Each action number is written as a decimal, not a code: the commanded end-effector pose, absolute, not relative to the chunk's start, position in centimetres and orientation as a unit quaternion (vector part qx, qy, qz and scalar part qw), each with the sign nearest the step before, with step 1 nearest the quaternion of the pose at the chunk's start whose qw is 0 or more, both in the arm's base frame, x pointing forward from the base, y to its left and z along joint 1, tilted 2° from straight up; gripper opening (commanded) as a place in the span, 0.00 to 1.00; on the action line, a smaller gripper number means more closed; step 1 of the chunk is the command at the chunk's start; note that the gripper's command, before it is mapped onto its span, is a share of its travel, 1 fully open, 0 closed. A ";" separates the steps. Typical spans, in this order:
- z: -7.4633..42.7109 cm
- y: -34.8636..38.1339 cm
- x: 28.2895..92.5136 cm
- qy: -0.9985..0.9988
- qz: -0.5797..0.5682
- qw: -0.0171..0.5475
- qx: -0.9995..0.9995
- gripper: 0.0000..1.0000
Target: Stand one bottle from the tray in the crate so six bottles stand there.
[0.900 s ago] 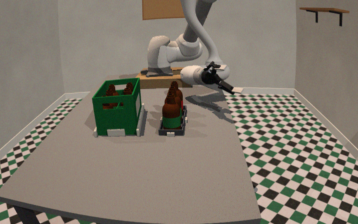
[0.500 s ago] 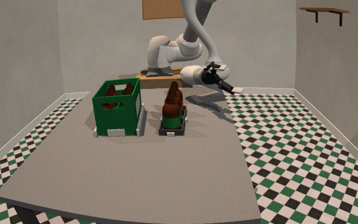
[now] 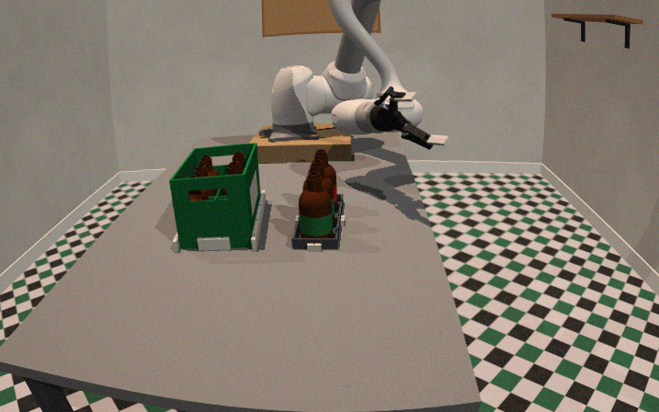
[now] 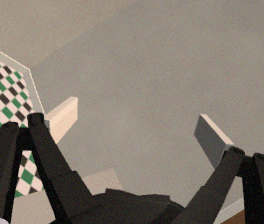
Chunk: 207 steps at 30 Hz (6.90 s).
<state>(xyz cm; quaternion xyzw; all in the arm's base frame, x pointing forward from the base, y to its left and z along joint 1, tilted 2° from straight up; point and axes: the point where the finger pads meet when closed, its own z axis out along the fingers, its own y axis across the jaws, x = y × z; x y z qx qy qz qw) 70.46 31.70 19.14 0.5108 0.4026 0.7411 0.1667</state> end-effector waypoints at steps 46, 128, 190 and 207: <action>20.4 13.2 68.3 0.093 0.531 0.109 0.835 1.00; 18.7 -6.0 66.1 -0.246 0.185 0.039 0.951 1.00; 17.9 -13.2 65.6 -0.406 -0.014 -0.006 0.914 0.00; 18.2 4.8 68.0 -0.455 -0.015 -0.003 0.891 0.38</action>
